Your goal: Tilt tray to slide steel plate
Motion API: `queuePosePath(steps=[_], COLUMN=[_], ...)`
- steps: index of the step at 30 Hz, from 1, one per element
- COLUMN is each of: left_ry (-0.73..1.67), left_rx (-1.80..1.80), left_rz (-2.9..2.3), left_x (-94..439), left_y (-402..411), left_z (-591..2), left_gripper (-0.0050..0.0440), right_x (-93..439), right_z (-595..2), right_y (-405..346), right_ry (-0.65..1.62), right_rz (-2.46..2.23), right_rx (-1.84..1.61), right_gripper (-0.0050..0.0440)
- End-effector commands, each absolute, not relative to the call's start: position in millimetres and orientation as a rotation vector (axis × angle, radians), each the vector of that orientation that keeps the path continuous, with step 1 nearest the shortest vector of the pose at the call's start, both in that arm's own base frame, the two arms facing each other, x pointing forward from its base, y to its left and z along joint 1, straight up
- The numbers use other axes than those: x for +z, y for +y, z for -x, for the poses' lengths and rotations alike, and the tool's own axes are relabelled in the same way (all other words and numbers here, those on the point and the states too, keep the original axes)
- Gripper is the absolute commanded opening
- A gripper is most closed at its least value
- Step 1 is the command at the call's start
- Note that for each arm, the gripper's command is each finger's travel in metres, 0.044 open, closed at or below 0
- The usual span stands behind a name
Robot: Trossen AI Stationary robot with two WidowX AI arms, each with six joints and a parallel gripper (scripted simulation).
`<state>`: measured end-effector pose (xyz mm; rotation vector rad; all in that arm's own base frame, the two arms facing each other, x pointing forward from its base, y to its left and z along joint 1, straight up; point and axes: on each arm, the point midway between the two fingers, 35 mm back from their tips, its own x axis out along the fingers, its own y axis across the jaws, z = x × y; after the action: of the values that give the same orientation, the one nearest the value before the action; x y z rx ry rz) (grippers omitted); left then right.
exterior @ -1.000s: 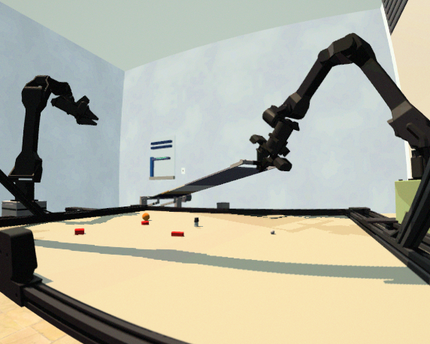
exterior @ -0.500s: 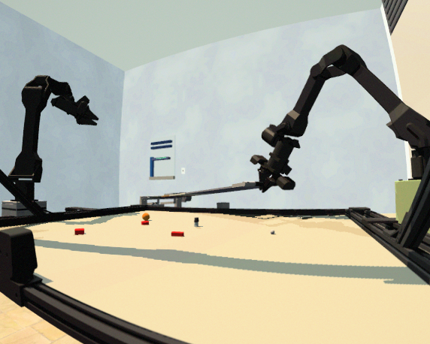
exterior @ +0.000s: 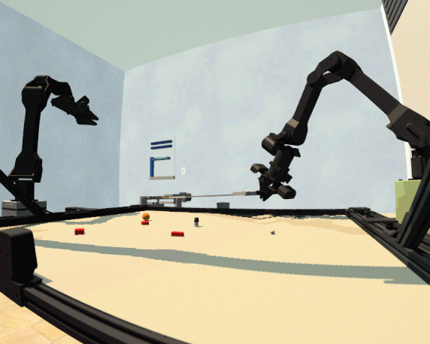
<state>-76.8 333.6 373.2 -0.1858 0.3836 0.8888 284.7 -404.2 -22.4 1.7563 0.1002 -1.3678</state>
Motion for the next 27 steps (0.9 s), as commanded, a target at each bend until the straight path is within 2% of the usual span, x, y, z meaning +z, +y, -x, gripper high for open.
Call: queuePosePath(steps=[1, 16, 17, 27], left_ry=[0.382, 0.382, 0.382, 0.382], left_rx=[0.889, 0.889, 0.889, 0.889], left_rz=[0.185, 0.185, 0.185, 0.185], left_x=[374, 374, 374, 374], left_y=[334, 334, 334, 334], left_z=[77, 77, 77, 77], left_gripper=[0.044, 0.044, 0.044, 0.044], right_x=[-27, -63, -63, -63], right_z=[-284, -284, -284, -284], right_y=[-405, -405, -405, -405], right_ry=[0.097, 0.105, 0.105, 0.105], right_rz=[-1.752, -1.753, -1.753, -1.753], right_rx=[-1.369, -1.376, -1.376, -1.376], right_gripper=[0.0, 0.0, 0.033, 0.033])
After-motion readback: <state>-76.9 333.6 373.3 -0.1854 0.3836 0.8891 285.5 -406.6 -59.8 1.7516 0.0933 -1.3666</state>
